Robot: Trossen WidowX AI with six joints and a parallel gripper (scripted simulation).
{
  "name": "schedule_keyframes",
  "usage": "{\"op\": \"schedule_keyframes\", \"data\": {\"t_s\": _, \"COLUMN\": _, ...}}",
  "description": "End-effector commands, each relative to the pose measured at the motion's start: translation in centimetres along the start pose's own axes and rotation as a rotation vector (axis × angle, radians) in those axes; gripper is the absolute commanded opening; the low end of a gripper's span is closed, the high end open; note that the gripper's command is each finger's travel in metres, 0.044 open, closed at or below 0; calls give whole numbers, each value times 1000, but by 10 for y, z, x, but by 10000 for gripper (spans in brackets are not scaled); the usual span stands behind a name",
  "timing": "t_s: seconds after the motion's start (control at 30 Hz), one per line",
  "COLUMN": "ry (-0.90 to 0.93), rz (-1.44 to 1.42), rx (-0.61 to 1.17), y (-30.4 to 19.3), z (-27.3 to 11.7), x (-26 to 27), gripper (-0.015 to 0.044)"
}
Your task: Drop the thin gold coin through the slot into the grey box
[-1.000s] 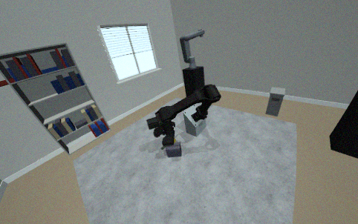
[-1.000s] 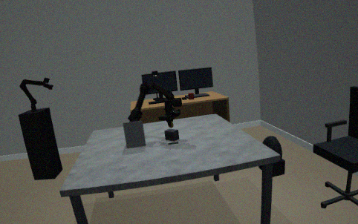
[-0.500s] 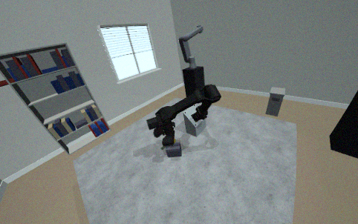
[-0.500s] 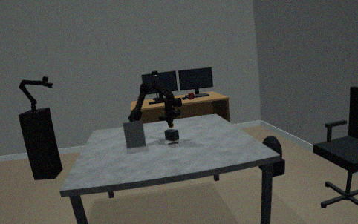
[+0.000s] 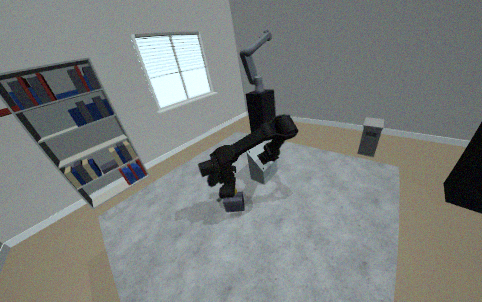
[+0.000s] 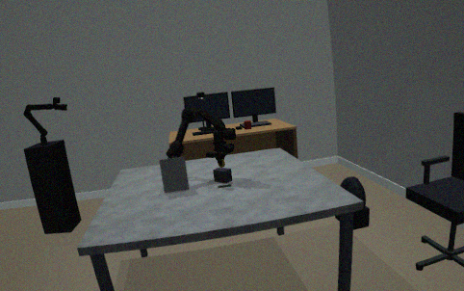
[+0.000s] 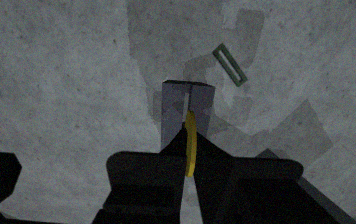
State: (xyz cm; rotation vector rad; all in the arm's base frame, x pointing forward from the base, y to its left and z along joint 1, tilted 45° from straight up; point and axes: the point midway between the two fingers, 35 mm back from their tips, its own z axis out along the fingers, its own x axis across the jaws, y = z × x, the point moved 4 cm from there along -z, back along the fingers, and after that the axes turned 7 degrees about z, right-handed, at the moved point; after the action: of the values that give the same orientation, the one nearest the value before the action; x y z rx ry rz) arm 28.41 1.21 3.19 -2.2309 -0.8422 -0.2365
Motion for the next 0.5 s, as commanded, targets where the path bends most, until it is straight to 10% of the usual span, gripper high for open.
{"op": "schedule_keyframes", "data": {"t_s": 0.0, "ry": 1, "rz": 5, "rx": 5, "y": 0, "z": 3, "x": 0, "gripper": 0}}
{"op": "schedule_keyframes", "data": {"t_s": 0.47, "ry": 1, "rz": 5, "rx": 5, "y": 0, "z": 10, "x": 0, "gripper": 0}}
